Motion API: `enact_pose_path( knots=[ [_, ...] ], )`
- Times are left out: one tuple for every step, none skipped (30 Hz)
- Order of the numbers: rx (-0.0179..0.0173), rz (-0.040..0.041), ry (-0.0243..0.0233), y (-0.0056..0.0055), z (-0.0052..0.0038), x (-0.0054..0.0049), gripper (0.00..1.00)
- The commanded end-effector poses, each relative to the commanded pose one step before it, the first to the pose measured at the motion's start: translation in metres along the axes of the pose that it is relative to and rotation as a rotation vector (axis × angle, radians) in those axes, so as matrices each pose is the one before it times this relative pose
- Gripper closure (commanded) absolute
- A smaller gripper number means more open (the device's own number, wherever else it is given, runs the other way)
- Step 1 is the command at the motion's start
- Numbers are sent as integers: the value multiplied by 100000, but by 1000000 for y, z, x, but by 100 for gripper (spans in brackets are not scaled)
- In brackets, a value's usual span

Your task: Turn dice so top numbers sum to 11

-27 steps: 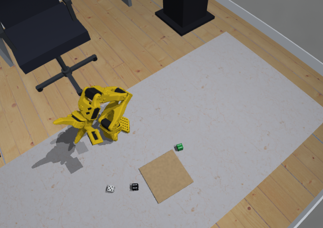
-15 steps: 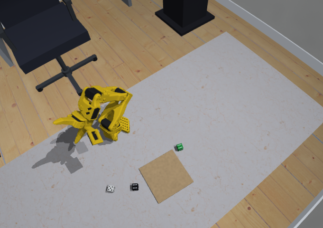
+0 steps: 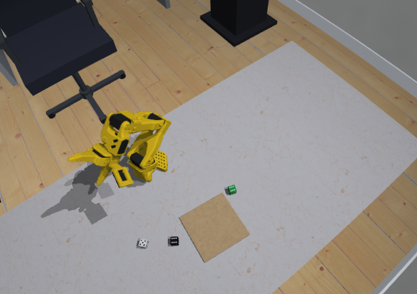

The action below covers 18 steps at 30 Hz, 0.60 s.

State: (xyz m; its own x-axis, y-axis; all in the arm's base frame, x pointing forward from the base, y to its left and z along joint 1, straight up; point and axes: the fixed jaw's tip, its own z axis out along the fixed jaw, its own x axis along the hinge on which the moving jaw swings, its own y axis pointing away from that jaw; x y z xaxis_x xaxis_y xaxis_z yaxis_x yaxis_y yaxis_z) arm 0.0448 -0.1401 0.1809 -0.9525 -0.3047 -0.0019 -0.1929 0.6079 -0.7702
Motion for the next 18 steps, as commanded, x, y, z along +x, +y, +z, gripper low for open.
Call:
enact_pose_path(
  knots=[
    [277,2380,-1176,-1835,2255,-2362,2],
    [-257,826,-286,65,1046,-659,2],
    [-295,943,-323,82,1188,-767,3],
    [-339,1062,-361,119,1348,-860,3],
    [-386,1188,-395,157,1499,-969,4],
    [0,0,0,0,0,0,4],
    [0,0,0,0,0,0,4],
    [-429,1310,-430,203,1655,-1073,5],
    [-483,1431,-461,260,1817,-1179,6],
    [-532,1554,-485,328,1971,-1280,7],
    [-585,1674,-513,398,2121,-1383,8],
    [-637,1791,-530,495,2274,-1479,9],
    [-695,1905,-544,589,2424,-1577,10],
    [-747,2016,-558,697,2559,-1661,11],
    [-807,2121,-559,827,2698,-1743,12],
    [-857,2220,-557,956,2827,-1806,14],
    [-914,2316,-554,1108,2943,-1864,15],
    [-969,2404,-539,1254,3057,-1910,17]
  ],
)
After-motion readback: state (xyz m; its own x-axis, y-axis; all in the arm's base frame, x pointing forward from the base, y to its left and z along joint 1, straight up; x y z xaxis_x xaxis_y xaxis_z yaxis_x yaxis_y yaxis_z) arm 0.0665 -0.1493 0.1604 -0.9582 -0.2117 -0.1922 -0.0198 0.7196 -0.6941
